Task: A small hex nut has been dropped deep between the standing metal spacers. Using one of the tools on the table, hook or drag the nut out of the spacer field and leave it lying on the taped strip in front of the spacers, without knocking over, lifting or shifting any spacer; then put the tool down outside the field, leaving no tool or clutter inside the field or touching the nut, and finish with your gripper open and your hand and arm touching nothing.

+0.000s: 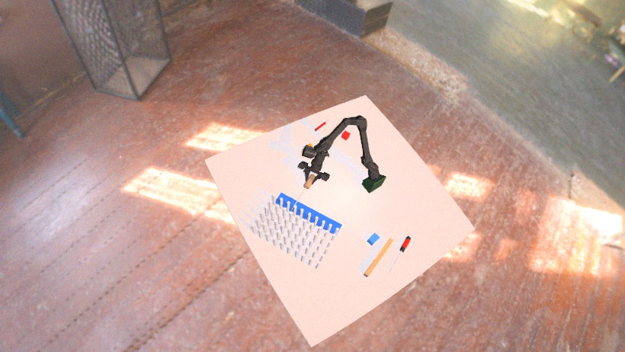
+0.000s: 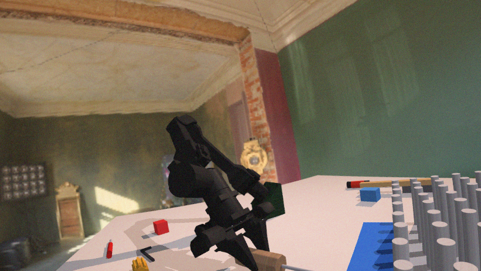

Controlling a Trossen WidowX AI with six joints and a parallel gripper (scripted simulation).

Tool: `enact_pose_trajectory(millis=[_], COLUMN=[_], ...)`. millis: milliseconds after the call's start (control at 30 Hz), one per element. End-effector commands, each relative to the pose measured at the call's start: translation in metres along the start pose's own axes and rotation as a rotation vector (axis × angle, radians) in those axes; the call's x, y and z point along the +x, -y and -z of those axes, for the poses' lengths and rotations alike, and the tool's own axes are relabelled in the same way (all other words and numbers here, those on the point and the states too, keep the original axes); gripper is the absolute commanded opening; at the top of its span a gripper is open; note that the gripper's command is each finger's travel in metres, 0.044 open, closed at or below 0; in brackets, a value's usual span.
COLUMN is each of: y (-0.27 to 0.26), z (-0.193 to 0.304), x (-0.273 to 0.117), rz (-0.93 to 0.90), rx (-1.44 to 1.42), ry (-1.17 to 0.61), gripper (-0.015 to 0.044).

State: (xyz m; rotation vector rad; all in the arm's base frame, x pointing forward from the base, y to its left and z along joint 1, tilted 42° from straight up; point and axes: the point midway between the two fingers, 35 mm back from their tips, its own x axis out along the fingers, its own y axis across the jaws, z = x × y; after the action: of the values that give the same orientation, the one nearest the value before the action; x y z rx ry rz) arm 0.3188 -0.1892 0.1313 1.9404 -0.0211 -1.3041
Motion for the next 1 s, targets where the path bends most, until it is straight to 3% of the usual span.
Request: enact_pose_trajectory(millis=[0, 967], y=[-0.001, -0.001], z=[0.006, 0.024], x=[0.001, 0.013], rz=[-0.005, -0.004], rx=[-0.001, 0.0], ry=[-0.008, -0.009], gripper=[0.0, 0.0])
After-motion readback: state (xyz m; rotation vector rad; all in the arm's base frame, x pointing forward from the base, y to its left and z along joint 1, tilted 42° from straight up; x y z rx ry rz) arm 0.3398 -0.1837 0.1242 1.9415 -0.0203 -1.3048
